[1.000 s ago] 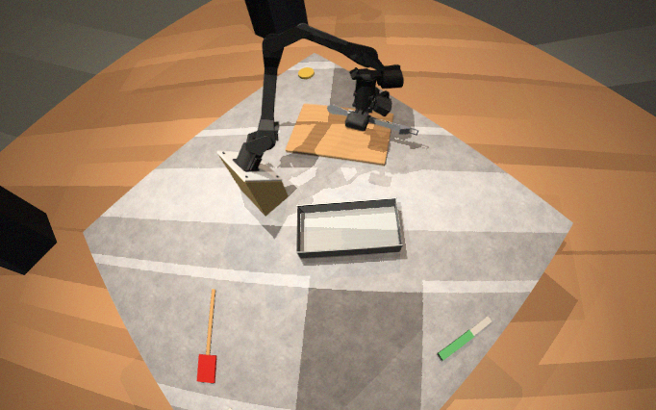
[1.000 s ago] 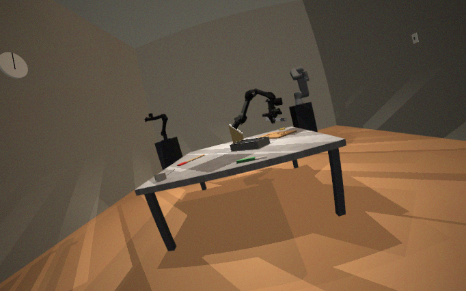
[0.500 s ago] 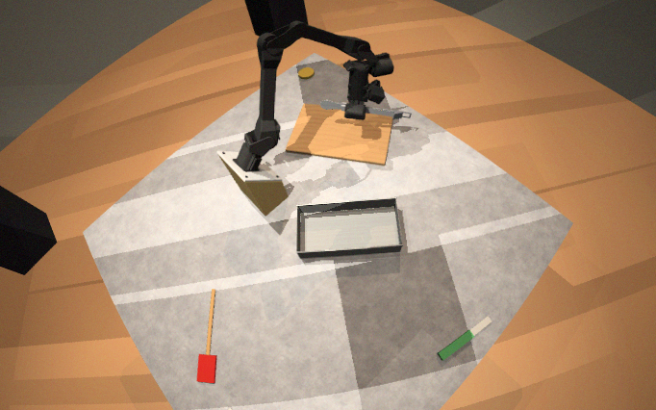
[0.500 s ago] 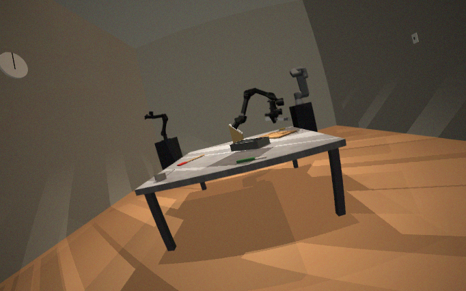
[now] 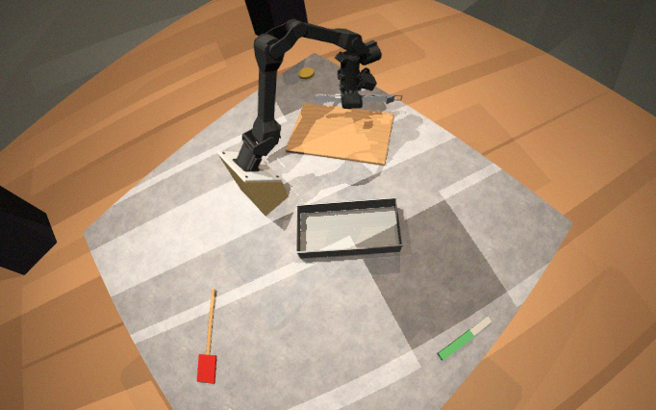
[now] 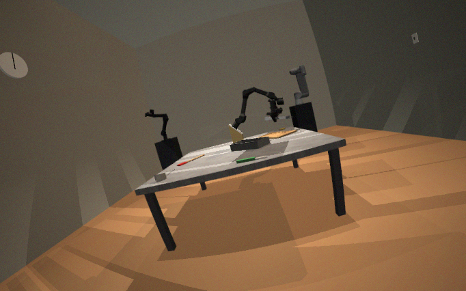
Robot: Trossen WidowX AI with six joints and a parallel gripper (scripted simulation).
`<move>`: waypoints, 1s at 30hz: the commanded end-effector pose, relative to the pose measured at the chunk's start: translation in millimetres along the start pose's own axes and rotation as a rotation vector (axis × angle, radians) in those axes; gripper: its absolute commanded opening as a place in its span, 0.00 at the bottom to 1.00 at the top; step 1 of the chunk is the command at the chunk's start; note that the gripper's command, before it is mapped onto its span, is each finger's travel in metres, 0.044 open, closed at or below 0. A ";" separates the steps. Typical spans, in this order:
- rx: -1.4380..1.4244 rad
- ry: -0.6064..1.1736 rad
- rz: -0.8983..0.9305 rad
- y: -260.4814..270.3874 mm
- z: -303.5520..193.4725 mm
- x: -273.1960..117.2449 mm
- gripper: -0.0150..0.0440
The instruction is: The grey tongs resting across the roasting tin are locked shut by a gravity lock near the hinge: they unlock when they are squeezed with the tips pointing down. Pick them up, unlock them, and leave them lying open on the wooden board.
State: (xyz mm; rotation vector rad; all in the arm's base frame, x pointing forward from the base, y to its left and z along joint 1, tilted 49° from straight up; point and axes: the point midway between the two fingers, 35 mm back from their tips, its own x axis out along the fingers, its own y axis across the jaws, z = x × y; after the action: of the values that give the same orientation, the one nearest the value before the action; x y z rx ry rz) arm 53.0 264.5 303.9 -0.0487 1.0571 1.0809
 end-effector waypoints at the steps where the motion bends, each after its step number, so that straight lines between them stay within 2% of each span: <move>1: -0.036 -0.034 0.016 11.1 -0.7 -9.5 0.00; 18: -0.198 -0.094 0.075 52.0 -21.2 -30.5 0.00; 25: -0.201 -0.098 0.076 52.7 -21.1 -30.4 0.00; 30: -0.237 -0.166 0.090 58.9 -16.2 -22.9 0.00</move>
State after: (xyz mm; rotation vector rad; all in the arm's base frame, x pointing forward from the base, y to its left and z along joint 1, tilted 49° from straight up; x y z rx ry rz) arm -2.4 267.4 337.4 -0.1072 0.8304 1.2549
